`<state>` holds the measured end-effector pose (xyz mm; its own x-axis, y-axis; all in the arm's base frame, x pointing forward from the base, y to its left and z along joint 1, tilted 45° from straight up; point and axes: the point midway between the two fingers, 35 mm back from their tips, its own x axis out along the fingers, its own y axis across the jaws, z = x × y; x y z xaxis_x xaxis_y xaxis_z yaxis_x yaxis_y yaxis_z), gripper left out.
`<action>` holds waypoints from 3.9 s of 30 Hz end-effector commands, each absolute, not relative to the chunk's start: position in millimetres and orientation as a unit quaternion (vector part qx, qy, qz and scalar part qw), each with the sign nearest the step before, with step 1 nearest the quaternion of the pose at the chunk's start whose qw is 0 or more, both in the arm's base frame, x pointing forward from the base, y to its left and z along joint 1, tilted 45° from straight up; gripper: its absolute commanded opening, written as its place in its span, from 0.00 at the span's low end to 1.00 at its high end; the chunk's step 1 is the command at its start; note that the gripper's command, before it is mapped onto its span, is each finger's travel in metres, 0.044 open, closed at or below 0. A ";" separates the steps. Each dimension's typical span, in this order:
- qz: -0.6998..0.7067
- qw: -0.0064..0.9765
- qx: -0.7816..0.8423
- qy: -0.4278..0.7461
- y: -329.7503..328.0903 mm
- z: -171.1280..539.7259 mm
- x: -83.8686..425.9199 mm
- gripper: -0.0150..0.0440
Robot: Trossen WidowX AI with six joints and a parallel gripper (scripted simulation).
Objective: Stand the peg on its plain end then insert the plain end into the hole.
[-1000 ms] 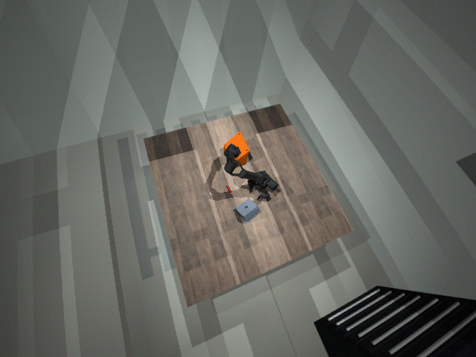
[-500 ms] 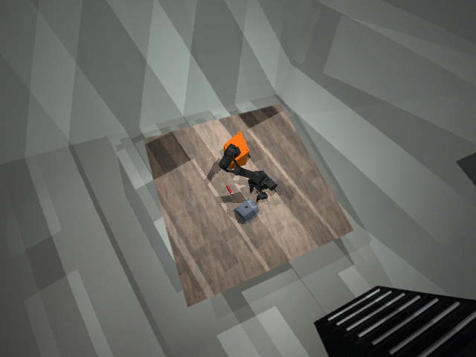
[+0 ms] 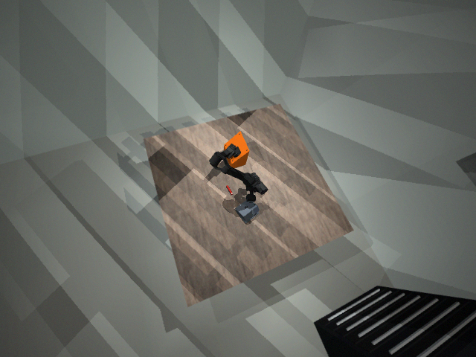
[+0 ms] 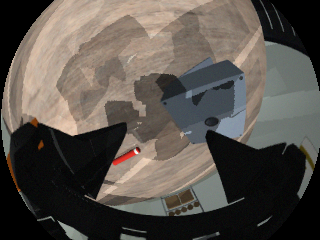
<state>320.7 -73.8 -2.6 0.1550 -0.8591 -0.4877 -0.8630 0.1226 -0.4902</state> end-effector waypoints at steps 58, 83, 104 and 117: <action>-0.240 0.625 -0.291 0.683 -161.7 38.3 240.8 1.00; -0.242 0.623 -0.296 0.682 -189.0 13.0 236.3 1.00; -0.242 0.623 -0.296 0.682 -189.0 13.0 236.3 0.44; -0.242 0.623 -0.296 0.682 -189.0 13.0 236.3 0.34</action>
